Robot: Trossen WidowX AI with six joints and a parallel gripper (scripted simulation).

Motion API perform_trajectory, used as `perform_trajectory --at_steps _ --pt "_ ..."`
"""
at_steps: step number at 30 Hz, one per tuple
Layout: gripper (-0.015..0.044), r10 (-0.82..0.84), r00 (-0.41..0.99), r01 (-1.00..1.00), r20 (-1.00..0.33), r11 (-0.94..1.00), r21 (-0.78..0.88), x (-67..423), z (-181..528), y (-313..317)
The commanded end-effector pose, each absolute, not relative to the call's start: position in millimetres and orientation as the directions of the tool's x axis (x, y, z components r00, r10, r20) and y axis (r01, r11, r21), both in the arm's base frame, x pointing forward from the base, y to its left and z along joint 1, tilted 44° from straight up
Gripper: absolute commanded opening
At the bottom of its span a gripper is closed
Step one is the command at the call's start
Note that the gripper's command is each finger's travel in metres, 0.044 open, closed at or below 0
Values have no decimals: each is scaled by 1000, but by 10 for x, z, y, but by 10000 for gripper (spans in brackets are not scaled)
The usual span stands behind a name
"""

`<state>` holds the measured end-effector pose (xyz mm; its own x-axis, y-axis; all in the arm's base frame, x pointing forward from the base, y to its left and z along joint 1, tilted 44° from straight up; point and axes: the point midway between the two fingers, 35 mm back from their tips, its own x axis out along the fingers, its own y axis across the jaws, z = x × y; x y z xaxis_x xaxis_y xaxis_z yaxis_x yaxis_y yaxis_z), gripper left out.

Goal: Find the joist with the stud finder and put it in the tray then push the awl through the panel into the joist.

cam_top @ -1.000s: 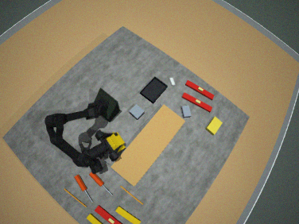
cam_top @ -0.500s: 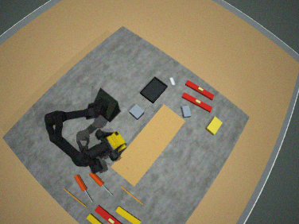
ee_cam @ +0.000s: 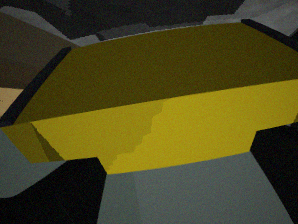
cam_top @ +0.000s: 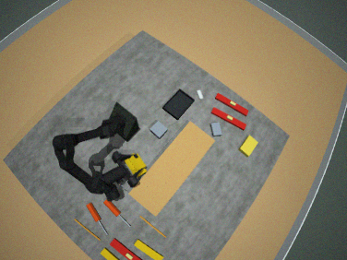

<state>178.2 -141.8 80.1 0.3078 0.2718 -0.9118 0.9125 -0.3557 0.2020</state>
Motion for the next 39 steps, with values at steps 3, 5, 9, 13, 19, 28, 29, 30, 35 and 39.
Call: perform_trajectory --at_steps 3,5,9,13,19,28,29,30,35,39 --pt "0 273 303 915 -913 -351 199 1764 727 -1473" --pt "0 272 303 915 -913 -351 199 1762 719 -1480" --pt "79 270 303 914 -914 -353 199 1760 711 -1496" --pt "184 269 304 913 -914 -355 199 1759 705 -1508" --pt "341 269 304 913 -914 -355 199 1749 703 -1536" --pt "379 268 304 913 -914 -355 199 1736 718 -1562" --pt "379 268 304 913 -914 -355 199 1736 718 -1562" --pt "379 268 304 913 -914 -355 199 1736 718 -1562" --pt "379 268 304 913 -914 -355 199 1736 718 -1562" --pt "379 268 304 913 -914 -355 199 1736 718 -1562"
